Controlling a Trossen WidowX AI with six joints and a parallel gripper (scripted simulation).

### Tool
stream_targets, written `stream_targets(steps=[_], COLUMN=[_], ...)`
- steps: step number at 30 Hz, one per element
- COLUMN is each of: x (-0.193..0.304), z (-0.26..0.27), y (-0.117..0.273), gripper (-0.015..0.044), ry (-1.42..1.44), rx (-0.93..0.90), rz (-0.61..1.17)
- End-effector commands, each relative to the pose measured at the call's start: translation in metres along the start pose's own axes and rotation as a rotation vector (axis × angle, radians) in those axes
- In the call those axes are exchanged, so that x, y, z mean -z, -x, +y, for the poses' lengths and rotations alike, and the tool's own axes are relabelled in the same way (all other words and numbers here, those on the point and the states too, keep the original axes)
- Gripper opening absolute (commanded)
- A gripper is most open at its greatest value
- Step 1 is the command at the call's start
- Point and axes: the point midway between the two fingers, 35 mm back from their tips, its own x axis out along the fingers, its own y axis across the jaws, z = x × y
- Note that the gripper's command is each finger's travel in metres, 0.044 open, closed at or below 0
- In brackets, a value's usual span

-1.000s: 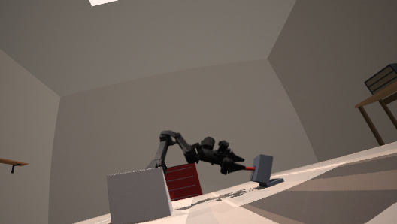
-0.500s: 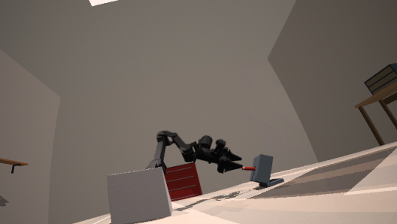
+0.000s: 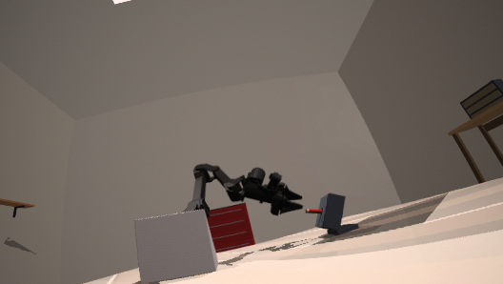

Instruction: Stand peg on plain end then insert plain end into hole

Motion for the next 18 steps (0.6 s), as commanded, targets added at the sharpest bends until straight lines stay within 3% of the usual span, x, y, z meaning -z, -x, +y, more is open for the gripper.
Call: stream_targets(steps=[1, 18], x=[0.002, -0.001], z=[-0.002, 0.000], y=[0.005, 0.019], gripper=[0.0440, 0.0440], ry=[0.003, 0.001], rx=[0.004, 0.005], rz=[0.006, 0.006])
